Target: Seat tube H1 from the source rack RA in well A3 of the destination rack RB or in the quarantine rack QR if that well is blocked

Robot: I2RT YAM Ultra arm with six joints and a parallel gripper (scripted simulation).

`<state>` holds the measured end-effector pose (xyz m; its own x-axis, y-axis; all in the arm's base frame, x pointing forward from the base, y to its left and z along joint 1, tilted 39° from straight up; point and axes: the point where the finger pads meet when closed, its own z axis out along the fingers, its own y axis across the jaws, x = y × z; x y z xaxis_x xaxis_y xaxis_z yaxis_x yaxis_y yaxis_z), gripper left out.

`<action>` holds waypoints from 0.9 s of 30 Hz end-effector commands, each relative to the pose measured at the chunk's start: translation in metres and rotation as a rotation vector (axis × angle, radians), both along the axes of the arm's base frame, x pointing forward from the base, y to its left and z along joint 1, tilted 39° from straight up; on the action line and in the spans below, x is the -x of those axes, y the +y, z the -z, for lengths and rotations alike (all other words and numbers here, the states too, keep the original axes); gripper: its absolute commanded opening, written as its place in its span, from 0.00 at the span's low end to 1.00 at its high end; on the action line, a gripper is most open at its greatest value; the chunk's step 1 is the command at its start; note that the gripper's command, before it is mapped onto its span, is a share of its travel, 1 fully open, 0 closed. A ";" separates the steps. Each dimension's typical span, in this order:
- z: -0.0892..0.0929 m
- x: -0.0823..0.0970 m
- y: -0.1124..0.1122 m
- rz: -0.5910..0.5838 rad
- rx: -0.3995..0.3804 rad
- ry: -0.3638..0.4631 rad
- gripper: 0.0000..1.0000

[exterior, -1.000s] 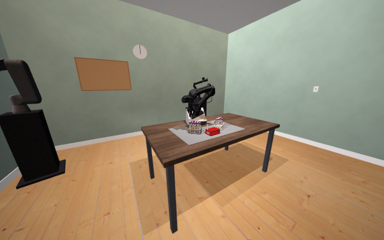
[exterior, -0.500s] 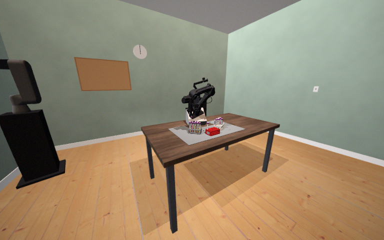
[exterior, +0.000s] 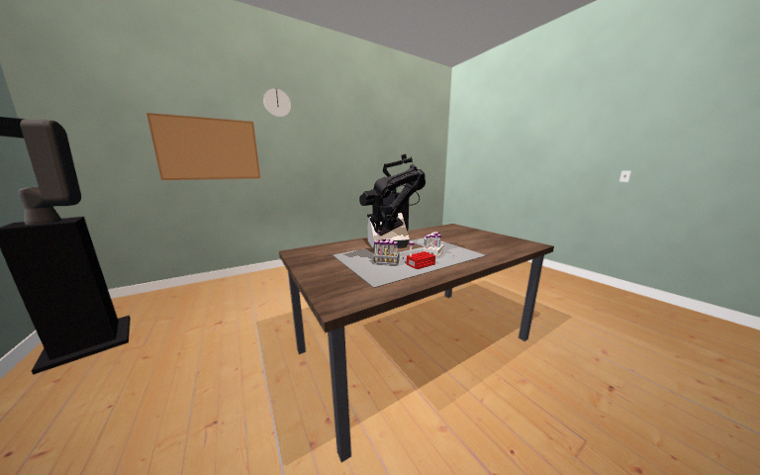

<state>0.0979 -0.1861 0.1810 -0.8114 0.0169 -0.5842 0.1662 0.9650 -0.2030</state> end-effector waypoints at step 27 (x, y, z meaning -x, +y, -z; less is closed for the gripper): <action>-0.008 -0.007 -0.010 0.004 0.068 -0.006 0.00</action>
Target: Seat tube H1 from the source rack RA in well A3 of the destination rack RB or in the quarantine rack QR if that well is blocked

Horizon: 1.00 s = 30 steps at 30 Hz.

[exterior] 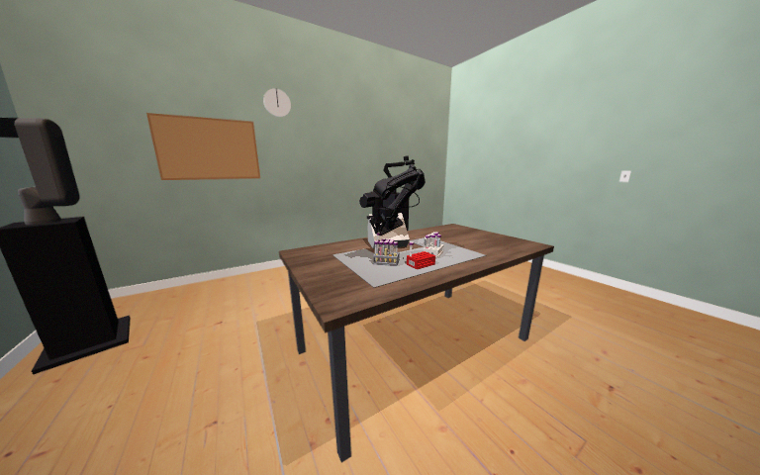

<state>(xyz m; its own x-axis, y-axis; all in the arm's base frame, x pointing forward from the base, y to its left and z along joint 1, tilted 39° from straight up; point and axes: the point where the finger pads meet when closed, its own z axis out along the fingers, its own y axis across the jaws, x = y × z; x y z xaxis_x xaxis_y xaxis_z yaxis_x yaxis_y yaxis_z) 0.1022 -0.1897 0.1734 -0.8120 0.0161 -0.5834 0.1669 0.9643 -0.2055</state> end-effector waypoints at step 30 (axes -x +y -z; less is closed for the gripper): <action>0.014 -0.007 -0.008 0.006 -0.002 -0.001 0.00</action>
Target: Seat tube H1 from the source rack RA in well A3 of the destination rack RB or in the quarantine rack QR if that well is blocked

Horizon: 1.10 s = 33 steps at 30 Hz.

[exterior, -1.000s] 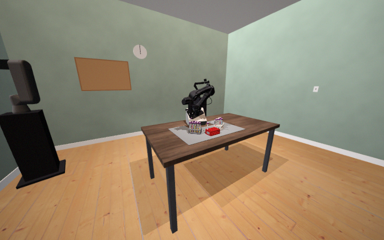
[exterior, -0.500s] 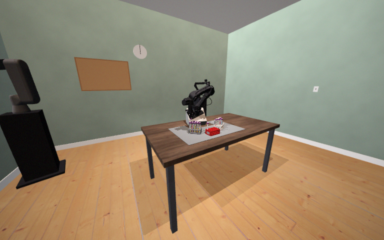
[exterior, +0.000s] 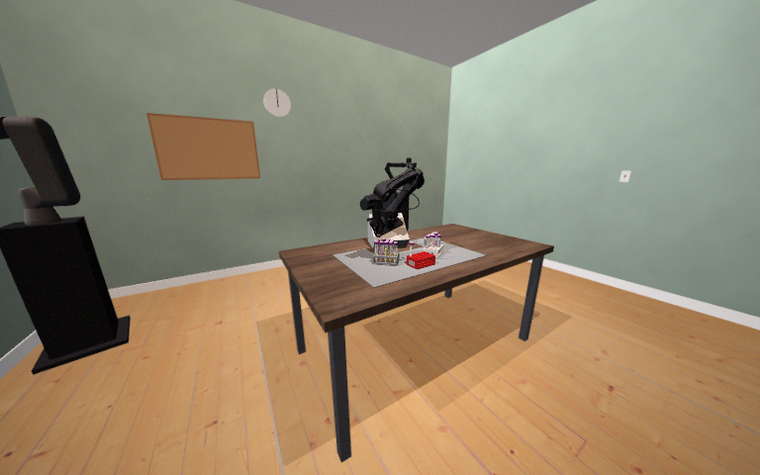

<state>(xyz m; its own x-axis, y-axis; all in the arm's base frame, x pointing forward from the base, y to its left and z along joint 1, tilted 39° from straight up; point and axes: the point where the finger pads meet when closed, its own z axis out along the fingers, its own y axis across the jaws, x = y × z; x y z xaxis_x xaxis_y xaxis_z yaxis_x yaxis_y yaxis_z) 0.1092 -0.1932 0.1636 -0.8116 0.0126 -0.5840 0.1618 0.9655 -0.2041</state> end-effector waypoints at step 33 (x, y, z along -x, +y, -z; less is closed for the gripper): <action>0.012 -0.008 -0.014 0.014 0.007 0.003 0.00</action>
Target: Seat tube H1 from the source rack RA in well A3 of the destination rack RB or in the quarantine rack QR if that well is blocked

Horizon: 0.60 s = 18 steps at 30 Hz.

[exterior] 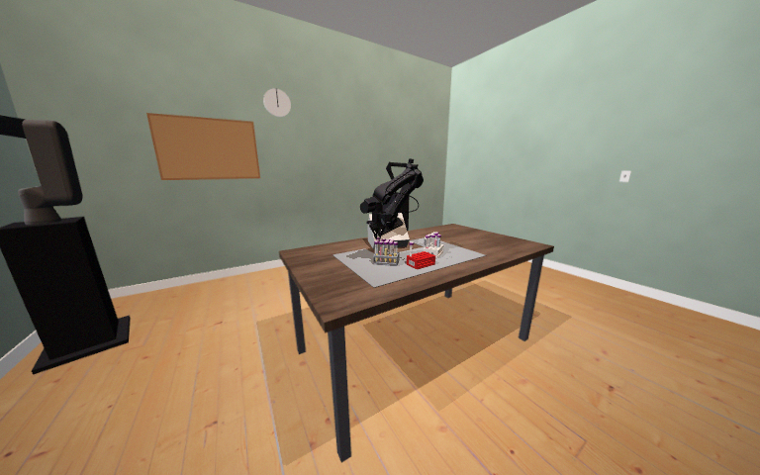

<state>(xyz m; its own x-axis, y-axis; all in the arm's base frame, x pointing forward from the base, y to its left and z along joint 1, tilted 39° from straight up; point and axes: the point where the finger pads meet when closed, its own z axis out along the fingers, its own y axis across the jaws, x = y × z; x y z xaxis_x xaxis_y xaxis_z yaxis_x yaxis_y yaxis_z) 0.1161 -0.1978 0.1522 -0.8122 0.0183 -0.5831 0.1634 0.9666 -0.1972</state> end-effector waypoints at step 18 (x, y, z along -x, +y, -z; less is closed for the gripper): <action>0.001 -0.003 -0.014 0.023 0.033 0.000 0.00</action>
